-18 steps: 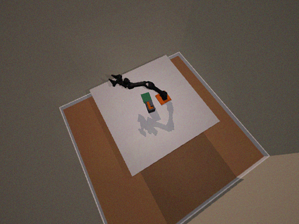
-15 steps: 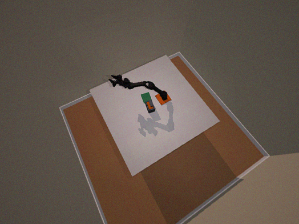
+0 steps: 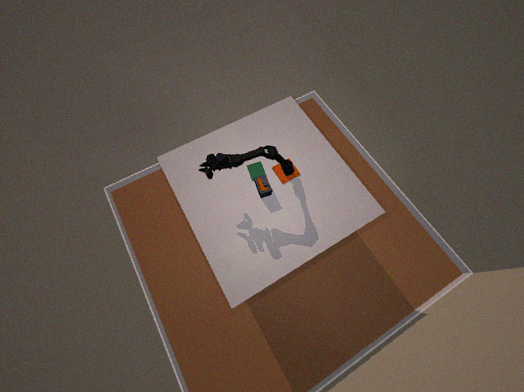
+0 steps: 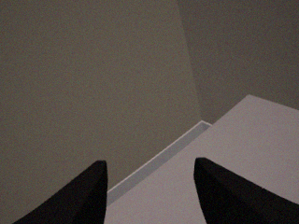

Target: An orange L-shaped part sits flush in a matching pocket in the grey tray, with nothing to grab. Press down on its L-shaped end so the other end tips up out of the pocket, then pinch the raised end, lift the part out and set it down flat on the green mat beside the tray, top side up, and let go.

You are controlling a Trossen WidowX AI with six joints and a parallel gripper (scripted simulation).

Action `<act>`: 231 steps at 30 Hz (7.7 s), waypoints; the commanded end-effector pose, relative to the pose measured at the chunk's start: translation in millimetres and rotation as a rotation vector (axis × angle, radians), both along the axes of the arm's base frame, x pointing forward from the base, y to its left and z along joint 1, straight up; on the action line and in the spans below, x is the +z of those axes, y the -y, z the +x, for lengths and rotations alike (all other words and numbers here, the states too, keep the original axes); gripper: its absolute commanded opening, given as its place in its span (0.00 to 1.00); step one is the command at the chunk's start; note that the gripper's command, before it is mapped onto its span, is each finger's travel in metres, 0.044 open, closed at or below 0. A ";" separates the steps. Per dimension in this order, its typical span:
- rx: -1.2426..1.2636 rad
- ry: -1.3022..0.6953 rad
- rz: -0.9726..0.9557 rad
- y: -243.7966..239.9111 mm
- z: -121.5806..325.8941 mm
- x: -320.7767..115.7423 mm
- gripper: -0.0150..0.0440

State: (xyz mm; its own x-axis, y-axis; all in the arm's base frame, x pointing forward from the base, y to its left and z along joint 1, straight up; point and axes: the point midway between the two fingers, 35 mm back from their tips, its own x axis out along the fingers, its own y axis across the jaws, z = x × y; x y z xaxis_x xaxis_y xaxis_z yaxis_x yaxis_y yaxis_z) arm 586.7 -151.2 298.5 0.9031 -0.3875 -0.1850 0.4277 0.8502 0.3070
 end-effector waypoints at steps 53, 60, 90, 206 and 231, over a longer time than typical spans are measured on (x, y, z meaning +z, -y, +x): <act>0.519 -1.371 0.142 -257.1 -332.7 -194.6 0.56; 0.519 -1.371 0.142 -257.2 -332.5 -197.2 0.56; 0.519 -1.371 0.142 -257.5 -331.9 -230.7 0.56; 1.750 -1.257 -1.061 -180.5 -330.7 -148.1 0.73; 1.750 -1.257 -1.061 -180.8 -329.0 -183.5 0.73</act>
State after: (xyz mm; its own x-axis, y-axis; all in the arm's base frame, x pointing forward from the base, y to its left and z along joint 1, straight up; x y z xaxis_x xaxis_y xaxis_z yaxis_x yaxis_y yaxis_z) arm 258.0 30.1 121.6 0.0256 0.0077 -0.9996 -0.9931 0.1145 -0.0245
